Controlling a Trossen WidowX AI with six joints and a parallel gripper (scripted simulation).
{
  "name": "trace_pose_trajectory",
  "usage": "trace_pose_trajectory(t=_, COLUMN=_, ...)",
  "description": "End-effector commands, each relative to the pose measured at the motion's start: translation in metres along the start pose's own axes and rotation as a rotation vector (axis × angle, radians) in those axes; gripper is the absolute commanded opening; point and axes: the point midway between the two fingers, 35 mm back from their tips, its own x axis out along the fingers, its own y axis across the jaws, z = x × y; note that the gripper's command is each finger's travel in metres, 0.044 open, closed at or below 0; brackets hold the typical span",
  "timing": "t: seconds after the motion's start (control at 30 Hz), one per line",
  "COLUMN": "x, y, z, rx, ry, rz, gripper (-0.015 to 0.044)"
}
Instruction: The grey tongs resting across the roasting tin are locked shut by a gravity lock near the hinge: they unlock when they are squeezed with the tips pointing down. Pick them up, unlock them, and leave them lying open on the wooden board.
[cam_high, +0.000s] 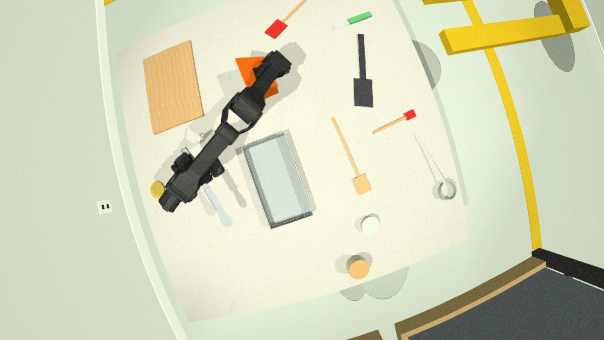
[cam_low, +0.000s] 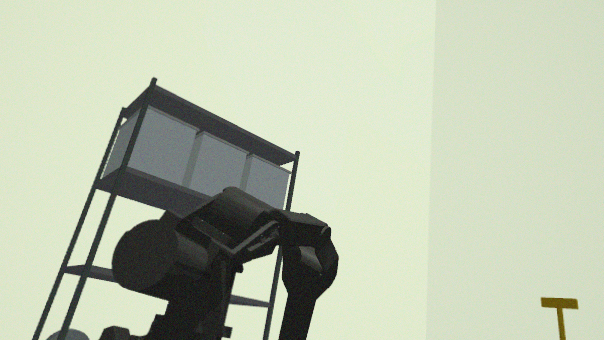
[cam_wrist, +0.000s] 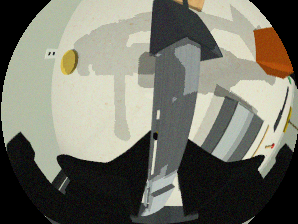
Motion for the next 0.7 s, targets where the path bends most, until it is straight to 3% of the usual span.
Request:
trace_pose_trajectory(t=0.0, x=-0.002, y=0.007, z=0.008, rx=0.132, ry=0.003, rz=0.006, gripper=-0.015)
trace_pose_trajectory(t=0.67, x=0.004, y=0.03, z=0.057, rx=0.932, ry=0.001, rz=-0.011, gripper=-0.015)
